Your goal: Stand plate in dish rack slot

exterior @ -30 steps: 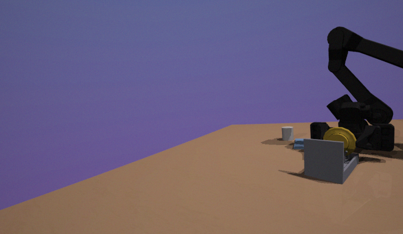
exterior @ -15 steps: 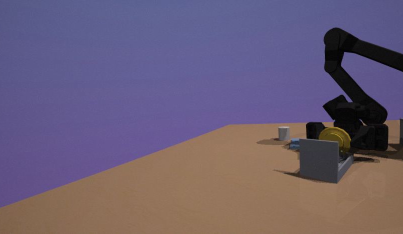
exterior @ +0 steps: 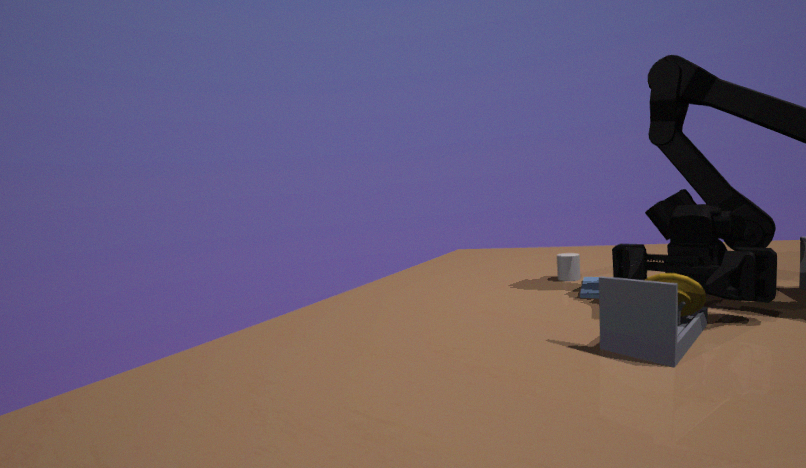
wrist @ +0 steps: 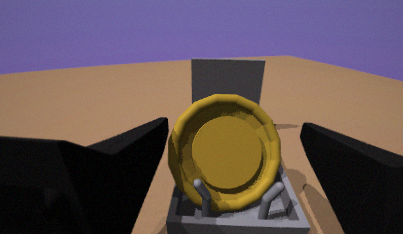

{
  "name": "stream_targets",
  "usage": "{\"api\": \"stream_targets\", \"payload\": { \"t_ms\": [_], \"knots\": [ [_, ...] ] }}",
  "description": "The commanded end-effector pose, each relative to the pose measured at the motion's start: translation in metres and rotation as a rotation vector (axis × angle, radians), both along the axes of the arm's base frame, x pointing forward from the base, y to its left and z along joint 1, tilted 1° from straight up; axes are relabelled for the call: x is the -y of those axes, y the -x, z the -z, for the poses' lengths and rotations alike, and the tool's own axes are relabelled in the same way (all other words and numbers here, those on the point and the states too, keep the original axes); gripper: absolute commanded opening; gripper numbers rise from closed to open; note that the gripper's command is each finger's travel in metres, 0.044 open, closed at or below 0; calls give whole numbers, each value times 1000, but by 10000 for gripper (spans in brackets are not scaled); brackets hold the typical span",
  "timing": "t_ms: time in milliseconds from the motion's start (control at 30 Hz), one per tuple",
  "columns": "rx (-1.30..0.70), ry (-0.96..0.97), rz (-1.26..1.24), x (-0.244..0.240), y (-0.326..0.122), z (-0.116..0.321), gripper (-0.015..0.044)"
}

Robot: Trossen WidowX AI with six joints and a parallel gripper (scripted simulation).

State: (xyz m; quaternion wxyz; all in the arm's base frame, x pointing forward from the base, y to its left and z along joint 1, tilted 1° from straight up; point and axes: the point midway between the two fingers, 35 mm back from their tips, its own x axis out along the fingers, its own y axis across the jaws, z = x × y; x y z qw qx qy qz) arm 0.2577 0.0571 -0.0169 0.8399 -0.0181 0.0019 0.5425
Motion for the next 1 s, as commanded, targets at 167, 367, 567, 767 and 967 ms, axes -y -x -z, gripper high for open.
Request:
{"api": "stream_targets", "payload": {
  "t_ms": [167, 367, 567, 767, 967],
  "knots": [
    [-14, -14, 0, 2, -7, -48, 400],
    [16, -14, -9, 4, -9, -103, 400],
    [23, -13, -9, 4, -10, -115, 400],
    [-85, -36, 104, 15, -44, -116, 400],
    [-218, -43, 231, 28, -77, -115, 400]
  ]
}}
